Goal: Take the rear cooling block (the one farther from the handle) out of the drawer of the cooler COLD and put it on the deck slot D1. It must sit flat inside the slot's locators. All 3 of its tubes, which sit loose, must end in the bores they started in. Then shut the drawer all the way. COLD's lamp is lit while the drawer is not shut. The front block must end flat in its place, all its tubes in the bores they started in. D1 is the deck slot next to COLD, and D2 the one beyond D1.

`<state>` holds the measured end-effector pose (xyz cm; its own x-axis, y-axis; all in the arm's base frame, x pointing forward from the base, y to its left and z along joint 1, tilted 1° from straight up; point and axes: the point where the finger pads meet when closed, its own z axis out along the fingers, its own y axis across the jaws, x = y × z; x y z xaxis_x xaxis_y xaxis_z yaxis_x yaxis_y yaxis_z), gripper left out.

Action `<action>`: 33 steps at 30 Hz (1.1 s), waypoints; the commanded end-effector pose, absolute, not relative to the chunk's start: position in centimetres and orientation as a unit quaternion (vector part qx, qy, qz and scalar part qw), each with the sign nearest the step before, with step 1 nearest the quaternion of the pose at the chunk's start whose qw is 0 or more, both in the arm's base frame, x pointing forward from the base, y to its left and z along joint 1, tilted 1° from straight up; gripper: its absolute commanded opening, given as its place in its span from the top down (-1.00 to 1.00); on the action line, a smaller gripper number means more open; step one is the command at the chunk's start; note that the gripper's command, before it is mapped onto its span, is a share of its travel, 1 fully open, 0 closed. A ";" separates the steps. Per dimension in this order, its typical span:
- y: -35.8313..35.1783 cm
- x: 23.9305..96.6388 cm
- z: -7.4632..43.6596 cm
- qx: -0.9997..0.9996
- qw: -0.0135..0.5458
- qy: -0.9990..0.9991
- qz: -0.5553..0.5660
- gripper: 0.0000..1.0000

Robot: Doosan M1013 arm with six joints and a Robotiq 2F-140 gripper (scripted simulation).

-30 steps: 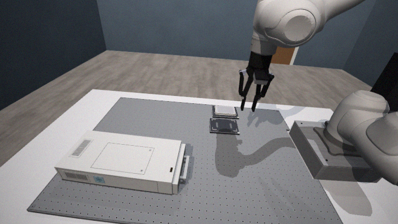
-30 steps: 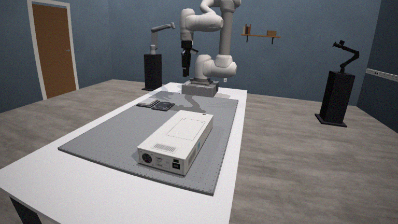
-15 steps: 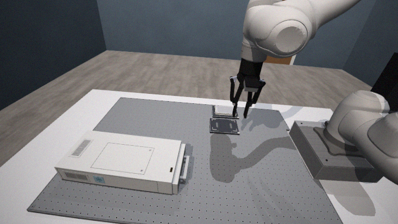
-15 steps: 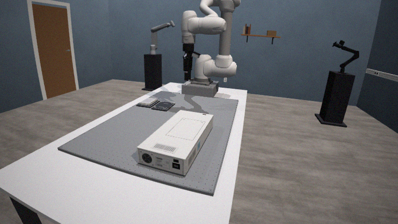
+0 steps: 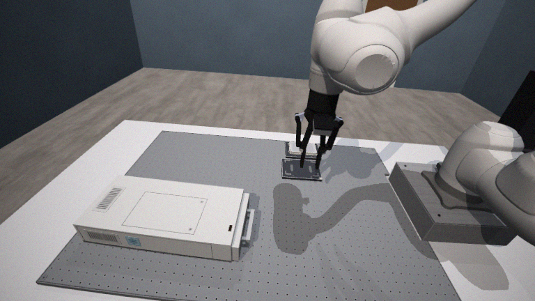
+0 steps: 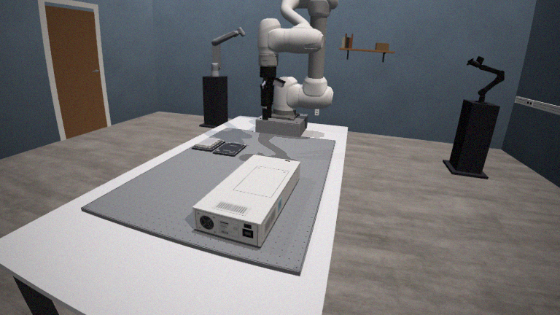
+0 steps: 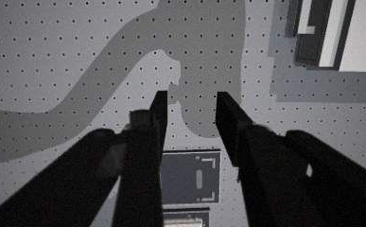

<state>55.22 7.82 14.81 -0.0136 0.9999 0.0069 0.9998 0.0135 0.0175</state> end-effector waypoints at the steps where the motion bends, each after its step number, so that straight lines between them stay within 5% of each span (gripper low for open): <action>1: 9.0 56.7 14.0 0.702 0.005 0.712 0.008 0.32; 33: 15.5 64.7 9.6 0.701 0.005 0.713 0.008 0.32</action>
<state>63.51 14.57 10.21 -0.0128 0.9999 0.0084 0.9998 0.0127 0.0168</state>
